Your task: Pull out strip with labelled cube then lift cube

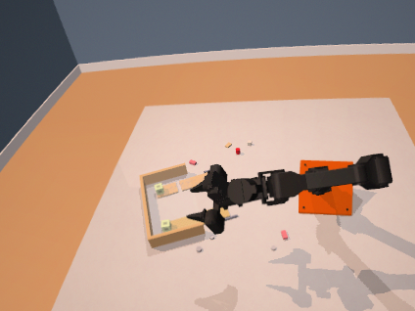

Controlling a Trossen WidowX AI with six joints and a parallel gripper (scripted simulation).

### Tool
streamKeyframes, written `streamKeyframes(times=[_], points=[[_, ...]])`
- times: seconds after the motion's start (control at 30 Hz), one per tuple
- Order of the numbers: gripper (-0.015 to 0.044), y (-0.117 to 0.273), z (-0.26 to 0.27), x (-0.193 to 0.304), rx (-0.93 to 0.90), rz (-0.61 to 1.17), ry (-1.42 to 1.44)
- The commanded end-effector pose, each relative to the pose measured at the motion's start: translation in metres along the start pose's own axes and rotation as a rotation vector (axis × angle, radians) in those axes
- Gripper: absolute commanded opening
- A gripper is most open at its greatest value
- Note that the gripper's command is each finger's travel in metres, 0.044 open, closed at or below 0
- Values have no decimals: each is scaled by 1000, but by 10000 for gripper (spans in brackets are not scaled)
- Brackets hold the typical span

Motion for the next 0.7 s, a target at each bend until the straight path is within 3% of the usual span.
streamKeyframes(times=[0.0,0.17,0.37,0.67], points=[[400,-19,-59,3,63,102,46],[400,-21,-139,6,97,217,41],[400,7,-222,15,58,291,-33],[400,26,-250,23,16,290,-80]])
Point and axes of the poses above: the point midway between the two fingers, 35 mm back from their tips, its own y axis back along the fingers, its own z axis across the jaws, x = y × z, the point moved 7 cm from there along y, back along the fingers, and after that the axes turned 13 degrees about -y, right-handed, at the moved point
